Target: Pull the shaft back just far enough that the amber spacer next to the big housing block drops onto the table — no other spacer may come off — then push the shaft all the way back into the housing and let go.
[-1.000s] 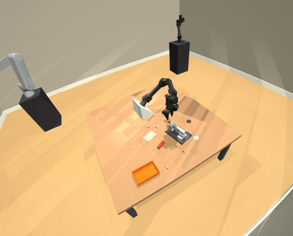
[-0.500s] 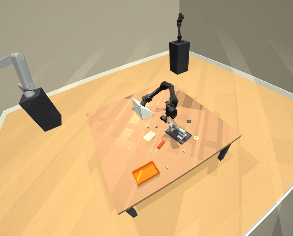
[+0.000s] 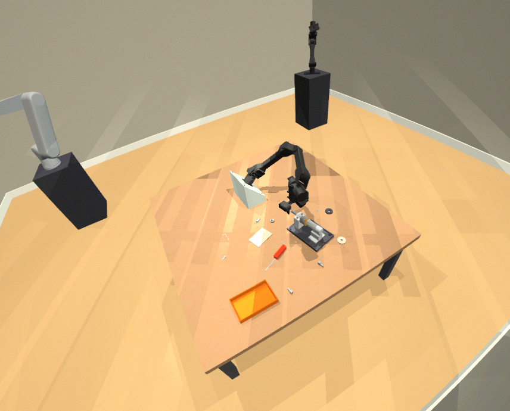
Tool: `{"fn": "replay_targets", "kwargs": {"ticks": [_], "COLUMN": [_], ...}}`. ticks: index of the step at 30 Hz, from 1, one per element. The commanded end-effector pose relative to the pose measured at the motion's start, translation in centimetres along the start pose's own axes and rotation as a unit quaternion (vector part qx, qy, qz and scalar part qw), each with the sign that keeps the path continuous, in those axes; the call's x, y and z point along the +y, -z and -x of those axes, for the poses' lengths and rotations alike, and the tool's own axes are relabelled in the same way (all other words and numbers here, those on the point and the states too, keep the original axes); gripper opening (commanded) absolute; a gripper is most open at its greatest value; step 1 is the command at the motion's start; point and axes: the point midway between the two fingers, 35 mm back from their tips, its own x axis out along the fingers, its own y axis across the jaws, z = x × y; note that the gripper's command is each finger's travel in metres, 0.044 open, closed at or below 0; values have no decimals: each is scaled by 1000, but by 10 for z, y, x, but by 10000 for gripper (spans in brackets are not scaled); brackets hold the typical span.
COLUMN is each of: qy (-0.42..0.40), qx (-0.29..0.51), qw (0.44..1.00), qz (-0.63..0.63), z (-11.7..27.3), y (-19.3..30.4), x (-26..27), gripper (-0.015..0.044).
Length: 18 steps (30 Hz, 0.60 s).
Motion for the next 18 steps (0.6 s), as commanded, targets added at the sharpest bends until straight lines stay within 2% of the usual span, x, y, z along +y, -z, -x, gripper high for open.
{"fn": "replay_targets", "kwargs": {"ticks": [1,13,16,18], "qy": [-2,-1,23,49], "qx": [0,-3,-36,-60], "qw": [1000,1000,987,956], "qz": [-3,7,157,283], "z": [0,-1,-7,-11], "y": [0,0,-1,-1], "x": [1,0,-8,-13], "gripper": [440,440,440,440]}}
